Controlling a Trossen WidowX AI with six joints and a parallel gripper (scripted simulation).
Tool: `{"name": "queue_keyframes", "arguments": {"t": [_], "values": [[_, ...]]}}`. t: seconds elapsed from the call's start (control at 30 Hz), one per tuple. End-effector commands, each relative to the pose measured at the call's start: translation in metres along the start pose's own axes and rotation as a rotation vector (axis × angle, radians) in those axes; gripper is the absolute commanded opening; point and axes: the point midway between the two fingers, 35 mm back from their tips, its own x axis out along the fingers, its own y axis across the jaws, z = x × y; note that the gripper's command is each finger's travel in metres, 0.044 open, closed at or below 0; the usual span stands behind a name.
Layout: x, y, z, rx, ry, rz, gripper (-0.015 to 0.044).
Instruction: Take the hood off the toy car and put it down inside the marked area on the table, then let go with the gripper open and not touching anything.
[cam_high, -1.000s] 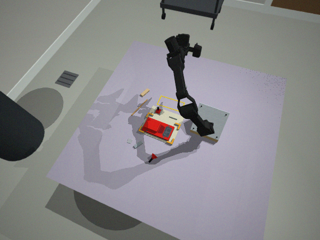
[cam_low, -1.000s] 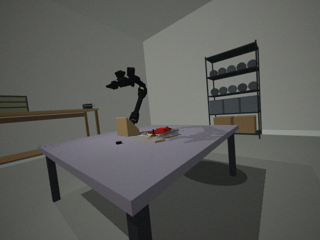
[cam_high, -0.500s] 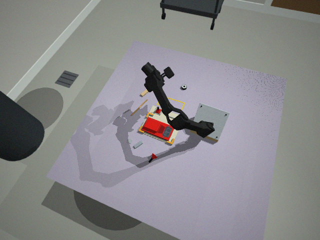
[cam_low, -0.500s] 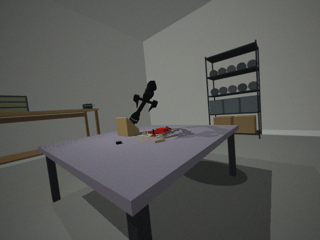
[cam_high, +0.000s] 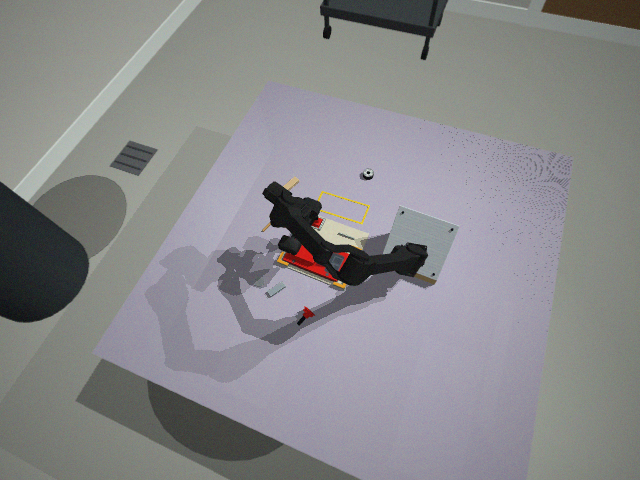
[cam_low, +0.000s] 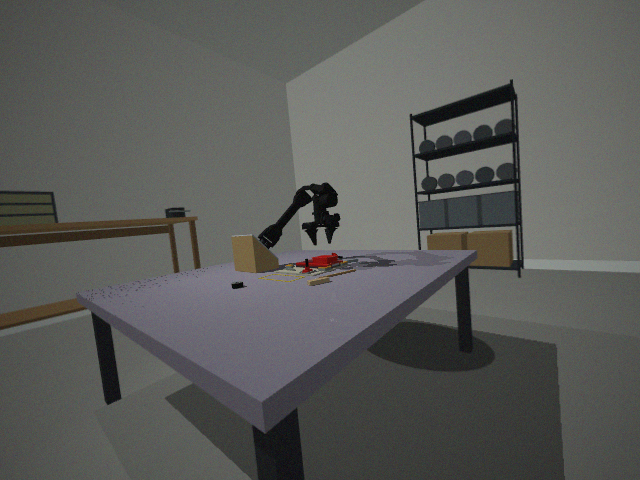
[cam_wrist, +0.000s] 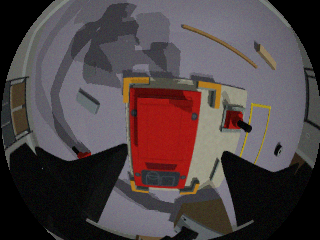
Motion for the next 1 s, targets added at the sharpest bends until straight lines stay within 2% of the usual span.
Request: {"name": "queue_keyframes", "arguments": {"t": [0.0, 0.97], "values": [[0.0, 0.009, -0.005, -0.02, 0.008, 0.035, 0.044], [0.026, 0.011, -0.005, -0.02, 0.008, 0.034, 0.044]]}}
